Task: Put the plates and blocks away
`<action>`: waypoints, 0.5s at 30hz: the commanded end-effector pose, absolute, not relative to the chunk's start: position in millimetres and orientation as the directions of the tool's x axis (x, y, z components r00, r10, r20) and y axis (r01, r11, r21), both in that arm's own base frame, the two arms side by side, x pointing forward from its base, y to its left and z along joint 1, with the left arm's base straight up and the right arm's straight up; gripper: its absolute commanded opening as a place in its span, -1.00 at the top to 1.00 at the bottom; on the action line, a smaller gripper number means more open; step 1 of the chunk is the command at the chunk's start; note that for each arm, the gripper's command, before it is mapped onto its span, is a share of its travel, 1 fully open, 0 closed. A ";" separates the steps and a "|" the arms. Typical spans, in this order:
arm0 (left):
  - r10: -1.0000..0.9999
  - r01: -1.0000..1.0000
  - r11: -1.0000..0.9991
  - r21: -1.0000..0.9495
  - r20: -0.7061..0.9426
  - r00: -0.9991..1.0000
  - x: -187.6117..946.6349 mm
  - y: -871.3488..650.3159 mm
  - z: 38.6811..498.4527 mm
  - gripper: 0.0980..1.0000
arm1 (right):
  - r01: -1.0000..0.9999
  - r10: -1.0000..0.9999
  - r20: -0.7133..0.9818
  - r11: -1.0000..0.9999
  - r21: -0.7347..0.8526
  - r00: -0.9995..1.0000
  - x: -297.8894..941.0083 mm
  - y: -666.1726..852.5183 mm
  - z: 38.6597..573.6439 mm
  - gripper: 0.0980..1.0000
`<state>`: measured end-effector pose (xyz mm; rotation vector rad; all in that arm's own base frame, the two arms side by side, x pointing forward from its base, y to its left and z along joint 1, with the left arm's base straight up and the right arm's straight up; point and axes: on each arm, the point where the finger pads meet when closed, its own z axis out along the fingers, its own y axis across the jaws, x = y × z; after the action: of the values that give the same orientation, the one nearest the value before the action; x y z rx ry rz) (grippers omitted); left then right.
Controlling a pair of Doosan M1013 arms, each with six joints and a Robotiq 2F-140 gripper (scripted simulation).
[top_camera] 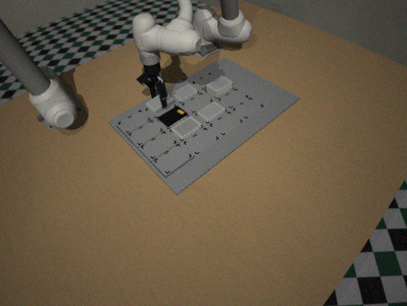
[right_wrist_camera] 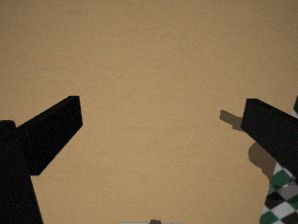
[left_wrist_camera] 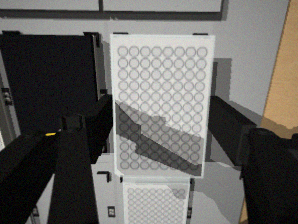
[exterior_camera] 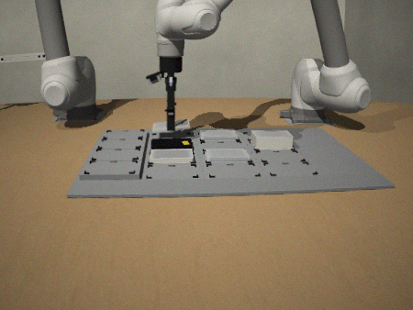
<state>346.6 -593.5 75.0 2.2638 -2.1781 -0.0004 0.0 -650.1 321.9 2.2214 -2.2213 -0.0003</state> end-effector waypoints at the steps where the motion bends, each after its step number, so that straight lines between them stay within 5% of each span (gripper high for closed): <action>1: -0.999 -0.999 -0.038 -0.001 0.001 0.038 347.0 -593.9 72.3 1.00 | -1.000 -1.000 0.001 0.000 0.000 0.000 0.1 -650.3 322.8 -1.00; 15: -0.999 -0.999 -0.038 -0.001 0.001 0.038 347.0 -593.7 56.2 1.00 | -1.000 -1.000 0.001 0.000 0.000 0.000 0.1 -650.3 322.8 -1.00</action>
<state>346.6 -593.3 57.7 2.2638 -2.1781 -0.0004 0.0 -650.1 321.9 2.2214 -2.2213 -0.0003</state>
